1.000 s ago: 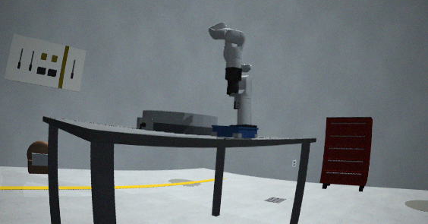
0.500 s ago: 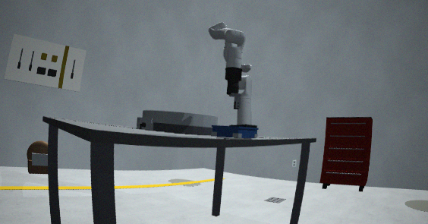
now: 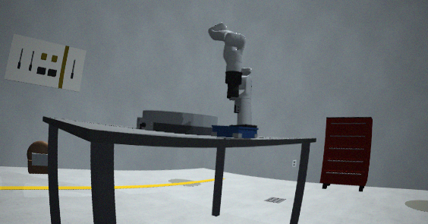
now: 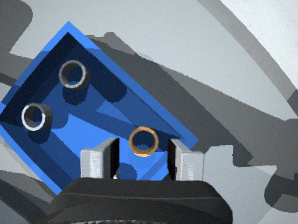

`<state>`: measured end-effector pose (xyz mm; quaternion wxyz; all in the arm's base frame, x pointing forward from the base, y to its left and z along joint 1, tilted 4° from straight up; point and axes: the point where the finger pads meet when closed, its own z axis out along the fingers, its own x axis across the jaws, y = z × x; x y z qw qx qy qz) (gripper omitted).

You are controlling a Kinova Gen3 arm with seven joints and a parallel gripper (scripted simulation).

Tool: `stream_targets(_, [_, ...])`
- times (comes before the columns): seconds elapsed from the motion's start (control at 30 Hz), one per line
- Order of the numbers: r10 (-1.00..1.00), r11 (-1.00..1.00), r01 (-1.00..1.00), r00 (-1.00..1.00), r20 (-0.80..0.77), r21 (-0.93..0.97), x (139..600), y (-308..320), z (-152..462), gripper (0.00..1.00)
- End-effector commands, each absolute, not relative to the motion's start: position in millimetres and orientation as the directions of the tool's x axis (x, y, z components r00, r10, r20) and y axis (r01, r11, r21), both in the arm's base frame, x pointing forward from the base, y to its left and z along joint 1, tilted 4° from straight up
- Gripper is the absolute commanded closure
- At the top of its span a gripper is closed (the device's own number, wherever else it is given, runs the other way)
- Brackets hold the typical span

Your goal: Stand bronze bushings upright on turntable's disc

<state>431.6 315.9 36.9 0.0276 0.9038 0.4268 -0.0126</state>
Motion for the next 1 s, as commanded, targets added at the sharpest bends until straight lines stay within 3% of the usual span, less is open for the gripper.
stream_targets(0.0, [0.766,-0.638,0.769,0.640,-0.058,0.044,429,313,23,0.24])
stream_targets(0.37, [0.766,-0.639,0.768,0.641,-0.056,0.044,430,310,-20,0.24])
stream_targets(0.97, [0.765,-0.640,0.767,0.641,-0.056,0.044,430,310,-23,0.24])
